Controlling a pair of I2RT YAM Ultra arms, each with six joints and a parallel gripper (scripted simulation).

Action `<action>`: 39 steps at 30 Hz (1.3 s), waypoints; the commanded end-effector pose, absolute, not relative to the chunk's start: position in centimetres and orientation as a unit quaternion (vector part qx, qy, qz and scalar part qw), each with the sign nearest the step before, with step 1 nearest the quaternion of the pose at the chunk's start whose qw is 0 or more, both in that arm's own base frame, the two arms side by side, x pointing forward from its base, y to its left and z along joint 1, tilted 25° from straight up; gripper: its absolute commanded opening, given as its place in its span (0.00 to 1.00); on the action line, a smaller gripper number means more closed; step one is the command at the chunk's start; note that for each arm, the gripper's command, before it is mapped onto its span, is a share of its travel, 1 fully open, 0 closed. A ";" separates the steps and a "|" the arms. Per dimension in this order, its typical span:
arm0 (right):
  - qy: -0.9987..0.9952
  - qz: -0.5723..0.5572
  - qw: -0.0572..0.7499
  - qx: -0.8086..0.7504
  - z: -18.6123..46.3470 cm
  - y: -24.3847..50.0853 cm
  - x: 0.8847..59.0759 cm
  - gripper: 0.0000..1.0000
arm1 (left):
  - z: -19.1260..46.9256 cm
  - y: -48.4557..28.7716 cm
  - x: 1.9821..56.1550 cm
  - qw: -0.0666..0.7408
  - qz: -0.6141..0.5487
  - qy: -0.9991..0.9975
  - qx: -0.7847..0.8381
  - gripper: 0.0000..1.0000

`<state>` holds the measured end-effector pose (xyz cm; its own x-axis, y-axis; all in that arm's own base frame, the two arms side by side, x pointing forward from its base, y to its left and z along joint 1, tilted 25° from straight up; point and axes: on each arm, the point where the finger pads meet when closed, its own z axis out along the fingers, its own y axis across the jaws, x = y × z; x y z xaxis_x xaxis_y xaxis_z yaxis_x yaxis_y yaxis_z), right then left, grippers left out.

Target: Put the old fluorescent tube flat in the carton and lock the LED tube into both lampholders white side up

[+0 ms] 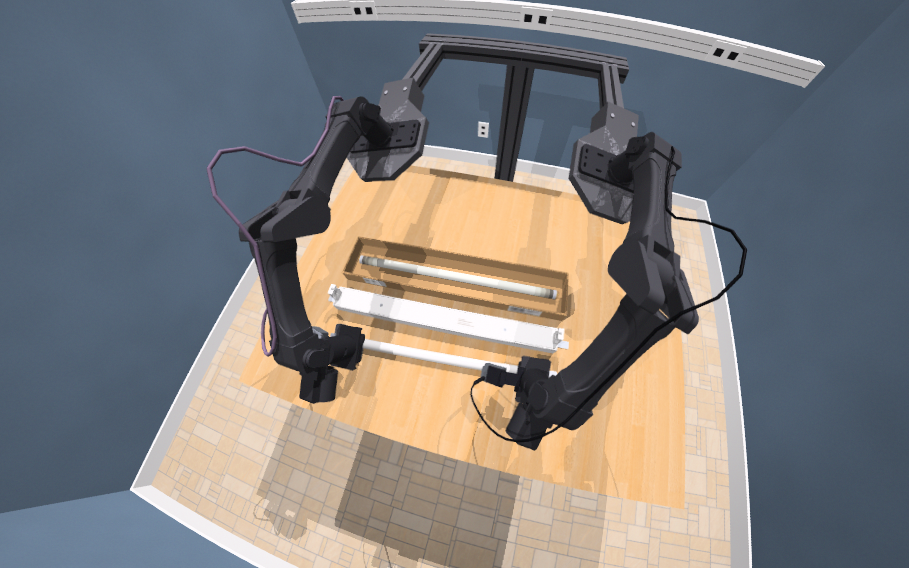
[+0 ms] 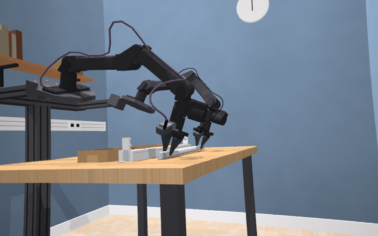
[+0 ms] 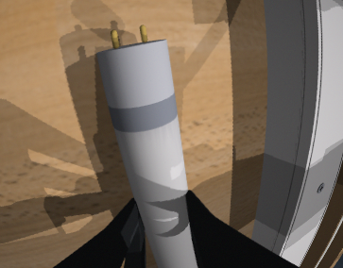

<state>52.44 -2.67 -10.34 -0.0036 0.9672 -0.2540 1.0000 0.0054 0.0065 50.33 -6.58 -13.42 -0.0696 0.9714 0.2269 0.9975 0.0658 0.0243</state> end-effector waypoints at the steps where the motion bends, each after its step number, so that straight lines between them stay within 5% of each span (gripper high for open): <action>1: 0.705 -0.072 0.114 0.696 -7.1 -1.9 53.7 0.11 | -11.9 -8.0 51.4 0.055 -0.100 -0.719 -0.685 0.11; 39: 0.703 -0.077 0.114 0.698 -6.4 -1.6 52.4 0.11 | -10.7 -8.2 49.8 0.065 -0.094 -0.720 -0.684 0.11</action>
